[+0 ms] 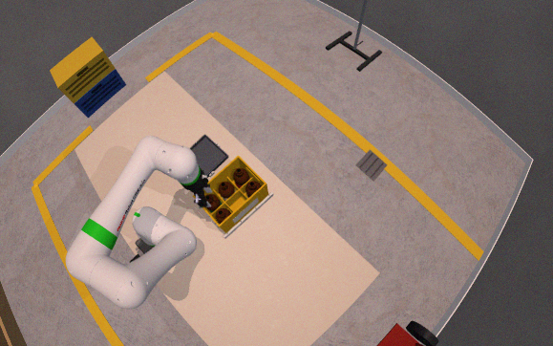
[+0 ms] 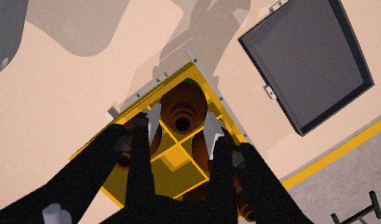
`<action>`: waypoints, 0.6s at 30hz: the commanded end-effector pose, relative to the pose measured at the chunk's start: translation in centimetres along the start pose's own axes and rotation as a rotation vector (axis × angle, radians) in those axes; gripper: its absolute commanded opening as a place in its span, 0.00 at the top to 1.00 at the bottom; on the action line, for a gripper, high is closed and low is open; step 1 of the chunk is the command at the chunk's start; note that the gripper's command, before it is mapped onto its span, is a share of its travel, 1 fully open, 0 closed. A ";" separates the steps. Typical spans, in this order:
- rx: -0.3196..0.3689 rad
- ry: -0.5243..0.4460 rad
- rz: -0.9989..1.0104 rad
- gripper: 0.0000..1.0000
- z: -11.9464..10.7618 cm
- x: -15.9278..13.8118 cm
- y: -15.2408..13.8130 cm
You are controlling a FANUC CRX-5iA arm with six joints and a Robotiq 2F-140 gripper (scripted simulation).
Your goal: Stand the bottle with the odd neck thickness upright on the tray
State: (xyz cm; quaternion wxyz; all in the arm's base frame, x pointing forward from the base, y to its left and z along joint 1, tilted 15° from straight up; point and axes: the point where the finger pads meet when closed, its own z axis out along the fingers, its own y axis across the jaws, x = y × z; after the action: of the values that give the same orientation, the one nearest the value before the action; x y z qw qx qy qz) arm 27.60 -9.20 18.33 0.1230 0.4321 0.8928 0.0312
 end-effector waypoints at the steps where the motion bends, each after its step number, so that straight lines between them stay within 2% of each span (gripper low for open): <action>1: -0.001 -0.001 0.000 0.56 0.0 0.0 0.0; 11: -0.001 -0.001 0.000 0.56 -0.1 0.0 0.0; 18: -0.001 -0.001 0.000 0.56 -1.1 0.0 0.0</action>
State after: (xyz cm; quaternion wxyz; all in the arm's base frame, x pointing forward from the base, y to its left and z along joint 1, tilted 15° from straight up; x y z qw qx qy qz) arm 27.45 -9.17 18.92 0.1230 0.4321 0.8929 0.0312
